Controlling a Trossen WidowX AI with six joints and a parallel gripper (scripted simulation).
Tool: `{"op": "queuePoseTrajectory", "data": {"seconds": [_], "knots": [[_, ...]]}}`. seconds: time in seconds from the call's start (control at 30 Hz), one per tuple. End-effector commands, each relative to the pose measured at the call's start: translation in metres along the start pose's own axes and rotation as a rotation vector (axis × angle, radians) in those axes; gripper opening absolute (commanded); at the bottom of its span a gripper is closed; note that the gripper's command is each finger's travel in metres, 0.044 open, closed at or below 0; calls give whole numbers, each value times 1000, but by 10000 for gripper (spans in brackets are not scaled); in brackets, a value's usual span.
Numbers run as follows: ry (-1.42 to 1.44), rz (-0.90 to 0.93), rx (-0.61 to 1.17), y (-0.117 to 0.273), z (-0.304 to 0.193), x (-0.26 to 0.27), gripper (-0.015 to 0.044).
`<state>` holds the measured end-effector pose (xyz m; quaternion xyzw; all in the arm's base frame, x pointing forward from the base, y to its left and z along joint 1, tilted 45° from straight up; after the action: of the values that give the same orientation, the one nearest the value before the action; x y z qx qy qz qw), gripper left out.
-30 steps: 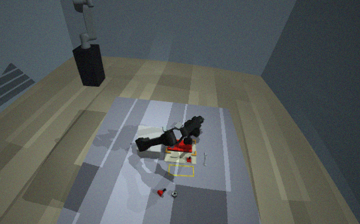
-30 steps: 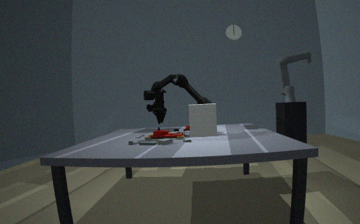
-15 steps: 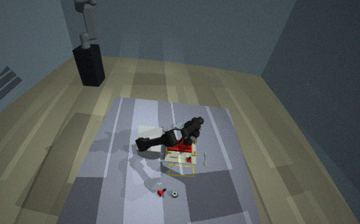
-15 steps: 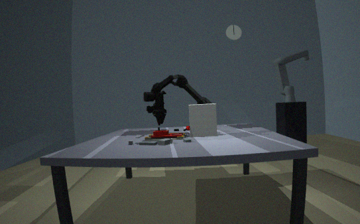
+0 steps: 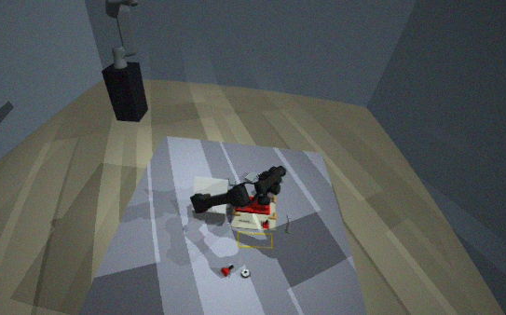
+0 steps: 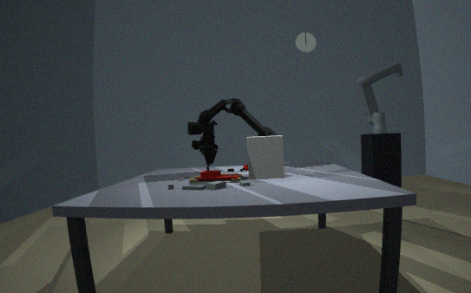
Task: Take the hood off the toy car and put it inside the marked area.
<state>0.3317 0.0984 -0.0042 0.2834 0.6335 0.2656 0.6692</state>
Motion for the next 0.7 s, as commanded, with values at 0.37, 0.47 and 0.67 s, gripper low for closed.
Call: {"op": "queuePoseTrajectory", "data": {"seconds": [0.37,0.47,0.67], "knots": [[6,-5,1,-11,0,-1,440],[6,-5,1,-12,0,-1,440],[6,-5,1,-16,0,-1,440]]}}
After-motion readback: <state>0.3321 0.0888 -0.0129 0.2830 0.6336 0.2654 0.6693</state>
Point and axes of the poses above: the point midway between the two fingers, 35 mm back from their tips, its own y axis back along the fingers, its own x axis across the jaws, z = x × y, the point moved 8 cm from there along y, back along the fingers, and after that the axes turned 1 degree about y, right-handed, at the moved point
